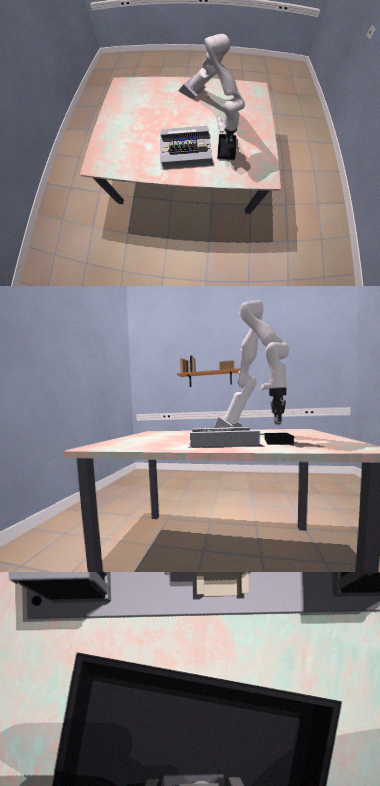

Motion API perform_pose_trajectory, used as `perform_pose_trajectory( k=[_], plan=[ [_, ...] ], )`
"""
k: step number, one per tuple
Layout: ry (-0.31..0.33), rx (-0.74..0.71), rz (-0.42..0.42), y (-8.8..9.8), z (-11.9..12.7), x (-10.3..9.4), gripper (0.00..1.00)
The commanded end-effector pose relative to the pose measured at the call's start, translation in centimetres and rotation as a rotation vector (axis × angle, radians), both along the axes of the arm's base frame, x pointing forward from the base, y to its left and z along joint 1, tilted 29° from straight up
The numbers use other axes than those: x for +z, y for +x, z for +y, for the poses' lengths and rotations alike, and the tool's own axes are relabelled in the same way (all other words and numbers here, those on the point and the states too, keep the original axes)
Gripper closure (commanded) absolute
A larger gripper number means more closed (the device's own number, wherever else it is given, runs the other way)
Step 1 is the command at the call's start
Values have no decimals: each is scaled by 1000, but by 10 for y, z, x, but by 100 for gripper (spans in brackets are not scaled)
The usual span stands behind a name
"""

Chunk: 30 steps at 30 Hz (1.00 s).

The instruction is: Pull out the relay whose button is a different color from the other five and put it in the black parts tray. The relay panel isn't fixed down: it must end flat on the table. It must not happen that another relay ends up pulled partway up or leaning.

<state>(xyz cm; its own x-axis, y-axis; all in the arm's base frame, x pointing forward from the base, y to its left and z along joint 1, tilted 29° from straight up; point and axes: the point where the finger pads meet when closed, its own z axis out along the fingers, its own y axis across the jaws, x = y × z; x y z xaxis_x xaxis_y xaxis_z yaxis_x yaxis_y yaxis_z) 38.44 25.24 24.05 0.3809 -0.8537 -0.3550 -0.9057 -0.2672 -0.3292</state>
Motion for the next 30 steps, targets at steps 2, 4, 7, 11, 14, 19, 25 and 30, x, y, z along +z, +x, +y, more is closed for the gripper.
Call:
perform_pose_trajectory(
  k=[2,4,7,11,14,19,25,30],
  plan=[
    [0,-1,-1,2,5,-9,100],
    [0,-1,-1,3,7,-13,100],
    [0,-1,-1,4,9,-17,100],
    [0,-1,-1,6,12,-24,100],
    [0,-1,-1,7,16,-30,100],
    [0,-1,-1,9,21,-40,100],
    [0,-1,-1,11,24,-47,100],
    [0,-1,-1,12,28,-54,100]
  ],
)
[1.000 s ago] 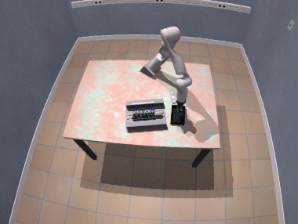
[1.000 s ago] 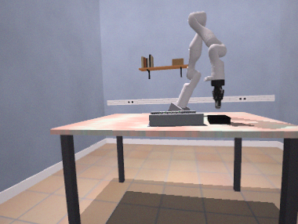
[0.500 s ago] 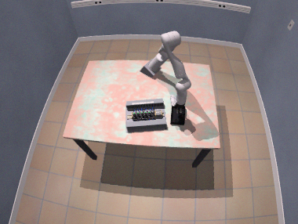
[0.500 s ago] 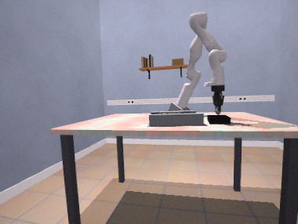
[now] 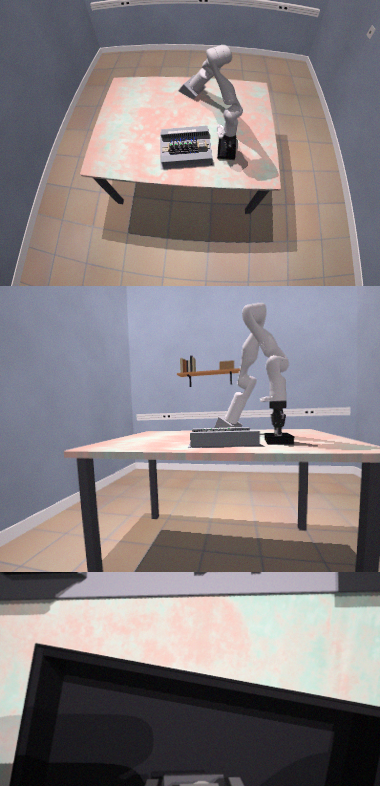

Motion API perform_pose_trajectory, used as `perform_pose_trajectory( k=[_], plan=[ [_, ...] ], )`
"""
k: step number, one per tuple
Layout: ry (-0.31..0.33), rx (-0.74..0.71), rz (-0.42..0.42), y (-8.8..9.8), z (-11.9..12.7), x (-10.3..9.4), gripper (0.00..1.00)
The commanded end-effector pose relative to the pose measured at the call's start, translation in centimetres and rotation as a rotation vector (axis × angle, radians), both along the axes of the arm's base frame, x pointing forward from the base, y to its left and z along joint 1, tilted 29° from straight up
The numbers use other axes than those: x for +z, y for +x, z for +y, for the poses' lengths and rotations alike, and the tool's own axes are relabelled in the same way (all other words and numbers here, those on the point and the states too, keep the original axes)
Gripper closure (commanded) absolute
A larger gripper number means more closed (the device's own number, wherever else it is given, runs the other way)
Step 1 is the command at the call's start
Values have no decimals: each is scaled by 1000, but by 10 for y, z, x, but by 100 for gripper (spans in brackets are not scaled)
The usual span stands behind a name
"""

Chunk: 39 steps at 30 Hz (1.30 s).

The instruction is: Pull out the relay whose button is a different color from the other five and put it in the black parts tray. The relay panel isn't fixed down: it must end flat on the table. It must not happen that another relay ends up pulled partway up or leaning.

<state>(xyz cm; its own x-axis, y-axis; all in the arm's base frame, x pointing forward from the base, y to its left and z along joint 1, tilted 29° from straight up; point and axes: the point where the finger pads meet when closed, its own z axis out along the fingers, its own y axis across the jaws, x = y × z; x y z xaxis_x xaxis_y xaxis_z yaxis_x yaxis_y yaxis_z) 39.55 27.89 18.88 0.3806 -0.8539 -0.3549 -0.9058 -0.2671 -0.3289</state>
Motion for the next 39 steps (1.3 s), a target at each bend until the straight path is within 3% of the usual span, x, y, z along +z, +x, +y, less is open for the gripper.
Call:
perform_pose_trajectory(
  k=[1,39],
  plan=[
    [0,-1,-1,1,2,-3,100],
    [0,-1,-1,3,5,-10,100]
  ],
)
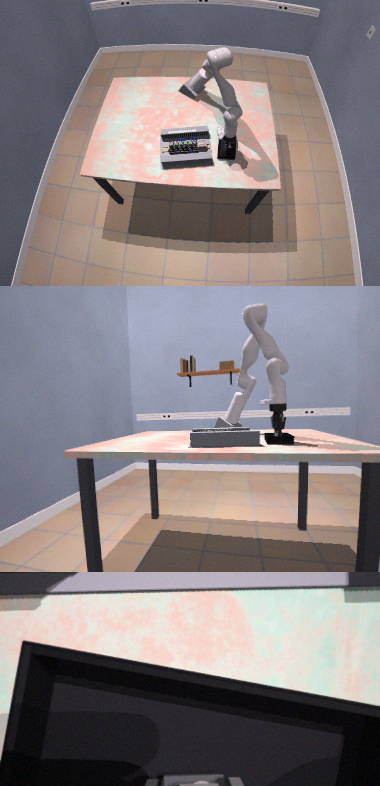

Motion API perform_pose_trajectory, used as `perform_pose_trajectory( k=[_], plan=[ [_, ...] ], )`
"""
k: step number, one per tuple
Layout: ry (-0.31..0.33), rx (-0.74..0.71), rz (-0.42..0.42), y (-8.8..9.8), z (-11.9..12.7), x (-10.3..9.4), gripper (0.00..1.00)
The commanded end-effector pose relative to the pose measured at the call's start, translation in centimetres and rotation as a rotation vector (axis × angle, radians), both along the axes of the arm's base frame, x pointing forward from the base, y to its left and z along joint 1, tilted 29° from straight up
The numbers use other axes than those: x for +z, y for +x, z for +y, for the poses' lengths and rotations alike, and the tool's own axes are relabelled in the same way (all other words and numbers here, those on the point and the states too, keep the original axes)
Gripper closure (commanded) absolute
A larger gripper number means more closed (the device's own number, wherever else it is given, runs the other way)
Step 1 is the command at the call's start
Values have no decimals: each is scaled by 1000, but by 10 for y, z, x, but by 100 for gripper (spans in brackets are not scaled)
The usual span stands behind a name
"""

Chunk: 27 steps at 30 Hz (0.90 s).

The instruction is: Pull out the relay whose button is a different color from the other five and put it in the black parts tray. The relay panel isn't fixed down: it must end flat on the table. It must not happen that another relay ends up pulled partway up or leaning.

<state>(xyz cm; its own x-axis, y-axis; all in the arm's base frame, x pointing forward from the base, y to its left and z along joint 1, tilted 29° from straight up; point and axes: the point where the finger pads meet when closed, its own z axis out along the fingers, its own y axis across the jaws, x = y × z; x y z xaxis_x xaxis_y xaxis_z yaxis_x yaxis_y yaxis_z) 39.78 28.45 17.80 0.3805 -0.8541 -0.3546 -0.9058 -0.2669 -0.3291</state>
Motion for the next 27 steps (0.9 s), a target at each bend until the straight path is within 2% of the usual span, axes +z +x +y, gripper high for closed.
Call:
perform_pose_trajectory(
  k=[1,15,16,27],
  plan=[
    [0,-1,-1,0,0,0,100],
    [0,-1,-1,0,0,0,100],
    [0,-1,-1,0,0,0,39],
    [0,-1,-1,0,0,0,39]
  ],
)
